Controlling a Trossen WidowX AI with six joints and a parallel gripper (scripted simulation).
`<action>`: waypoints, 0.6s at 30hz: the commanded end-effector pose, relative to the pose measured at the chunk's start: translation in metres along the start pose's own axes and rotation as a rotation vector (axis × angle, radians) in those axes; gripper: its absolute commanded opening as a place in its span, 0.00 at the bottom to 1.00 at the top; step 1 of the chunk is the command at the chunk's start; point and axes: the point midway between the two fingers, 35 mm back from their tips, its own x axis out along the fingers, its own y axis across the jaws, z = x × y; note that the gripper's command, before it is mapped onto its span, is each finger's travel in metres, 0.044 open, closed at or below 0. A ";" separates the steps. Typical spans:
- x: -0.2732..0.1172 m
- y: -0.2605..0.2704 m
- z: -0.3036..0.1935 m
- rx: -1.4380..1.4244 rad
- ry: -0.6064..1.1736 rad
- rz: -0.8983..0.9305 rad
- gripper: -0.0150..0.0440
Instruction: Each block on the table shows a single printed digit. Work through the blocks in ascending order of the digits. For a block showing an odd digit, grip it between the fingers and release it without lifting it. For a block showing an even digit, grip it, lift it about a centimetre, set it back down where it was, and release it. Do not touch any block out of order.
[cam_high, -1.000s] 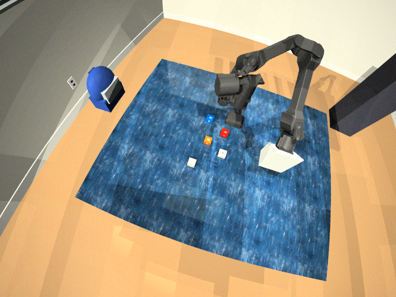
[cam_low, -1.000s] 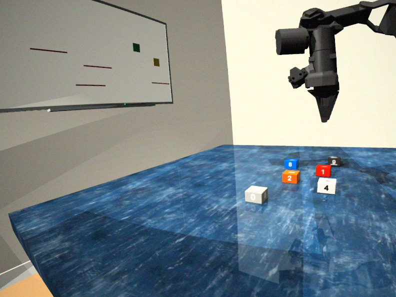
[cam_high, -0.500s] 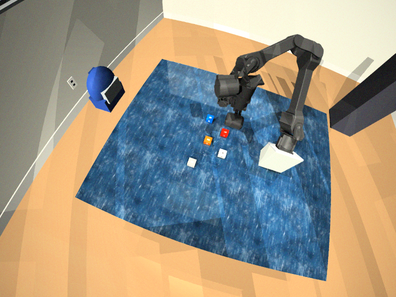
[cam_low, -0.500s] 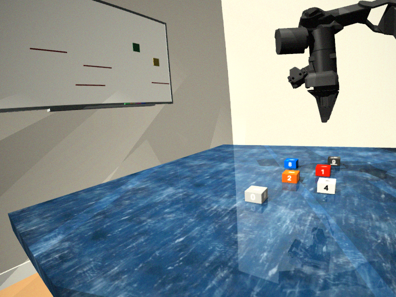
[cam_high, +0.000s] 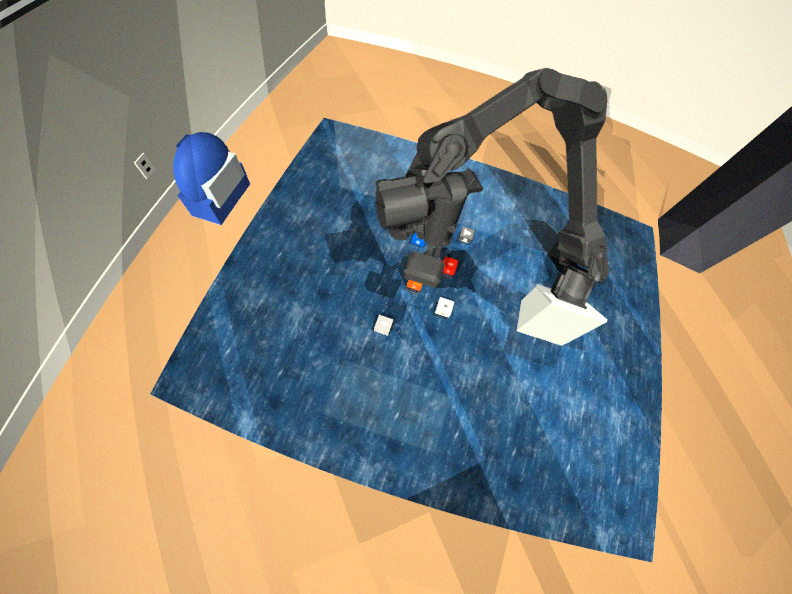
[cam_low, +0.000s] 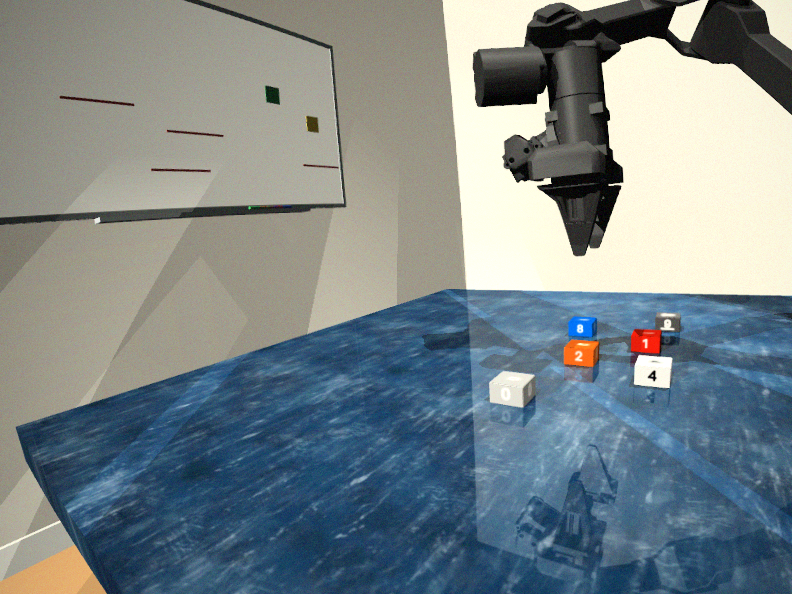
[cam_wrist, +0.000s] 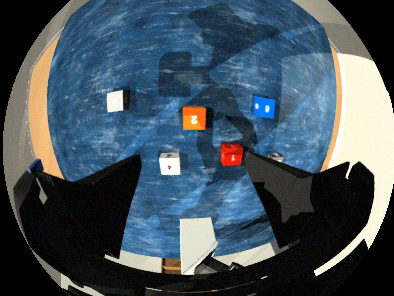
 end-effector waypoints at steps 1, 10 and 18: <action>-0.003 0.004 0.006 0.014 -0.009 0.009 0.93; -0.003 0.004 0.006 0.014 -0.009 0.009 0.93; -0.003 0.005 0.003 0.014 -0.009 0.010 0.93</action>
